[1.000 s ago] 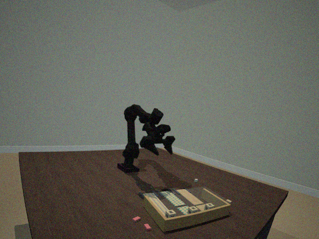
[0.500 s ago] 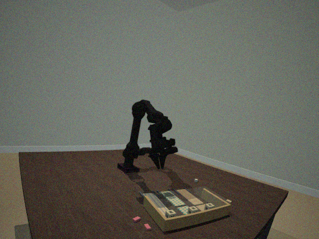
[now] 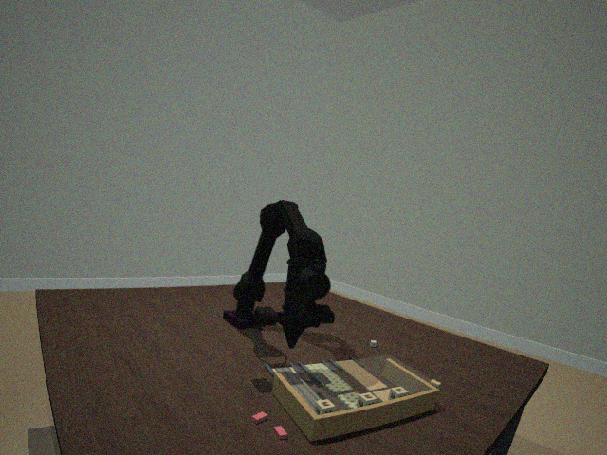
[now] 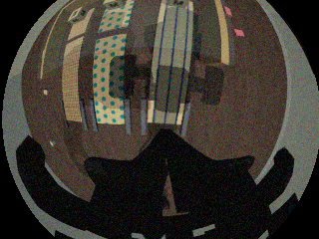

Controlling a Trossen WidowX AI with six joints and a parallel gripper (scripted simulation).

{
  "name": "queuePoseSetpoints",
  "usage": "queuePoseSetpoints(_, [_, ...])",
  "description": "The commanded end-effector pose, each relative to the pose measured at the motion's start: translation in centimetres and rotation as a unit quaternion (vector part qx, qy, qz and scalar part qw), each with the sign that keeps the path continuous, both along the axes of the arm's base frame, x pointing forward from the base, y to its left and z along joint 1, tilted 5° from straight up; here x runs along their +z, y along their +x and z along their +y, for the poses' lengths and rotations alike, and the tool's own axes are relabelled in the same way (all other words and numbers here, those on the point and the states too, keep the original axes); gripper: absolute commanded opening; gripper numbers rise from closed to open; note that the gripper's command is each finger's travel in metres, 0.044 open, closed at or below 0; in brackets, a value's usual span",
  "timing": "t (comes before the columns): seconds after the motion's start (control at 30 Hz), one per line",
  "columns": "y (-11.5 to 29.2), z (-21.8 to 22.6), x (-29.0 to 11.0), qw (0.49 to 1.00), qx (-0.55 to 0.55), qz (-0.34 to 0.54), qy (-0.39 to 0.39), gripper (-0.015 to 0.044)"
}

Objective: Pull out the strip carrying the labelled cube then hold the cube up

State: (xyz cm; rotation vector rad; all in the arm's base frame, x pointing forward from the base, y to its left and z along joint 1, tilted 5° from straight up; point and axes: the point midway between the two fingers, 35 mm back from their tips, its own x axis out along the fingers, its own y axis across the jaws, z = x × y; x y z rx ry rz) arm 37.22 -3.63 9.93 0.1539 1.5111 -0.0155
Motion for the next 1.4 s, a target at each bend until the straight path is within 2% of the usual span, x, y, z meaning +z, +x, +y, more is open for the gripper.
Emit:
queuePoseSetpoints(0.0, [0.4,-0.2,-0.1,1.000,0.001,0.005,-0.002,0.0000])
queuePoseSetpoints(1.37, [0.7,-0.2,-6.8,1.000,0.001,0.005,-0.002,0.0000])
